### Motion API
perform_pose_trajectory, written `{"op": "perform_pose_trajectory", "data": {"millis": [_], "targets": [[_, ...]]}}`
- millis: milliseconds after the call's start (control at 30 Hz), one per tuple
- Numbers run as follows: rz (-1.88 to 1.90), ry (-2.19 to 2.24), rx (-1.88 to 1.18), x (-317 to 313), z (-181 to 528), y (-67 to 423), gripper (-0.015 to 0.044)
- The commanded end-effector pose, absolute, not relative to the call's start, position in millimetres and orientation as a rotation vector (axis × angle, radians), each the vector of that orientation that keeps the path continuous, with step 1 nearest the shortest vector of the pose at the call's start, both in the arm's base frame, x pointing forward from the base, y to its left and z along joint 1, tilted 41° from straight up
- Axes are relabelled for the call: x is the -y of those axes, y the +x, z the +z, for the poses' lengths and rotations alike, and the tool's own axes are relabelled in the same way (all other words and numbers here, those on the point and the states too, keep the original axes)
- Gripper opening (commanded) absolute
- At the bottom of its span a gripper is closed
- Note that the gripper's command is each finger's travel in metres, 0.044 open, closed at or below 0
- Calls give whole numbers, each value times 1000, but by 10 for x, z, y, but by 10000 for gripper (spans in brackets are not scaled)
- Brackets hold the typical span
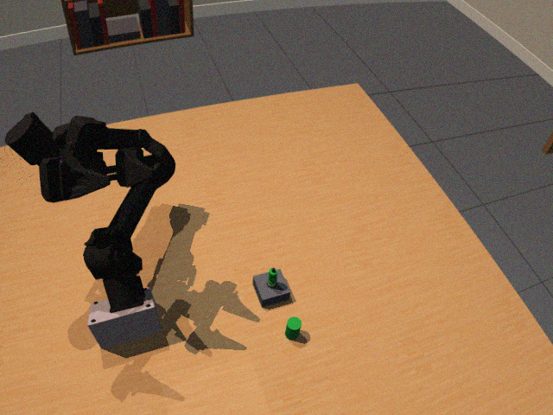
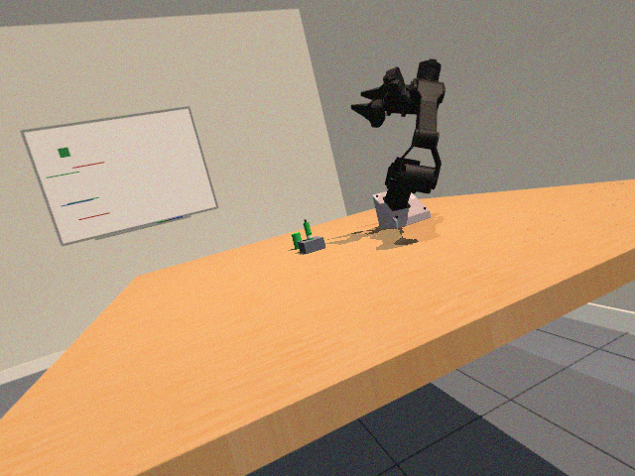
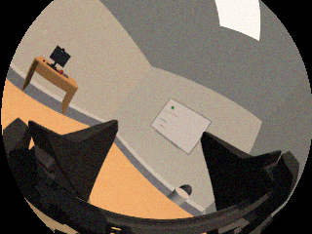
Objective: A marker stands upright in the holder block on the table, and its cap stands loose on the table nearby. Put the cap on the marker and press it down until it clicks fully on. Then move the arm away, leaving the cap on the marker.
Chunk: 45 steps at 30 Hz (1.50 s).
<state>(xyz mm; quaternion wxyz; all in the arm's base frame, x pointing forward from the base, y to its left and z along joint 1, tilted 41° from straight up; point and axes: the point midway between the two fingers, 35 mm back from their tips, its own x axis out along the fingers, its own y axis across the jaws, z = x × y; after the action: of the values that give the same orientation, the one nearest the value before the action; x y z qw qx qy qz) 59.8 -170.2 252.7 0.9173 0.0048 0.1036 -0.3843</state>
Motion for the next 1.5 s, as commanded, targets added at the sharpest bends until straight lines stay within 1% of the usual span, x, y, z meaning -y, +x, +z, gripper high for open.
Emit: {"op": "perform_pose_trajectory", "data": {"millis": [0, 167, 300, 433, 633, 833, 1033, 1233, 1367, 1467], "targets": [[-788, 12, -215, 1706, 2525, 599, 374], [-709, 75, -274, 1847, 2461, 630, 246], [-574, 102, -369, 2026, 2360, 737, 246], [-390, 65, -481, 2199, 2218, 952, 246], [-72, -24, -641, 2374, 1875, 1407, 246], [265, -166, -789, 2395, 1452, 1912, 246], [649, -281, -854, 2217, 923, 2472, 246], [1062, -402, -875, 1802, 284, 2946, 246], [1338, -475, -862, 1430, -164, 3147, 246], [1386, -486, -857, 1360, -244, 3170, 246]]}}
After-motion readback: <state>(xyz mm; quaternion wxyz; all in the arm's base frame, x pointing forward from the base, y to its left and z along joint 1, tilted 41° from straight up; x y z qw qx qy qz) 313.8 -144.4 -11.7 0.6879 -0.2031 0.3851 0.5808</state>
